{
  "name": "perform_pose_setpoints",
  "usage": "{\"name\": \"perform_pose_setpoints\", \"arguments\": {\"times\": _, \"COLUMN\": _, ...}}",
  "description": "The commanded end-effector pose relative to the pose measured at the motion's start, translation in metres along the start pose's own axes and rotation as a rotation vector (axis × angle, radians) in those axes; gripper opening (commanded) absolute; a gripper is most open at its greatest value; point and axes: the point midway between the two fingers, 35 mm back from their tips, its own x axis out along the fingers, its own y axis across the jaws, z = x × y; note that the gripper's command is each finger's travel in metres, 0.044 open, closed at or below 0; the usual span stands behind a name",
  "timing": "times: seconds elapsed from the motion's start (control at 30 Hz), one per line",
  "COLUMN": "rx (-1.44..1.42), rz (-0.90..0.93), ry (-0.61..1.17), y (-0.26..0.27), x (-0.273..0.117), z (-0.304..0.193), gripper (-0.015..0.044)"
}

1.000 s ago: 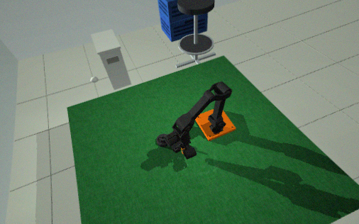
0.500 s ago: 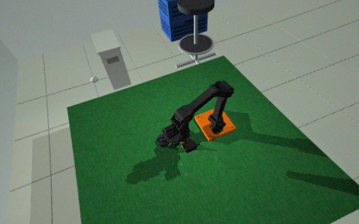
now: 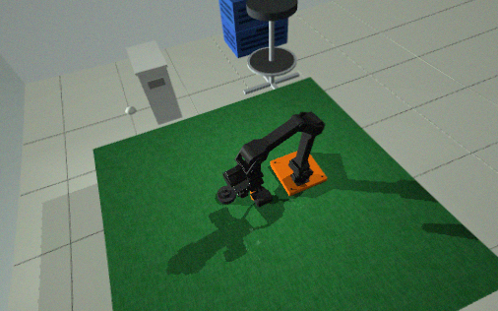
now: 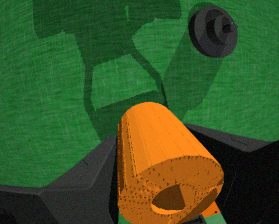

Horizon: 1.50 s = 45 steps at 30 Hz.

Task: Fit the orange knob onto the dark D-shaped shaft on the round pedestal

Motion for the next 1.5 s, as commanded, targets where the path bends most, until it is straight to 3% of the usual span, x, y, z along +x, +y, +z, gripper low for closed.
{"name": "perform_pose_setpoints", "arguments": {"times": 0.0, "rx": -0.002, "rz": -0.005, "ry": -0.010, "y": -0.008, "x": 0.000, "z": 0.010, "gripper": 0.0000}}
{"name": "perform_pose_setpoints", "arguments": {"times": 1.47, "rx": -0.003, "rz": -0.016, "ry": -0.016, "y": -0.115, "x": 0.036, "z": 0.077, "gripper": 0.0000}}
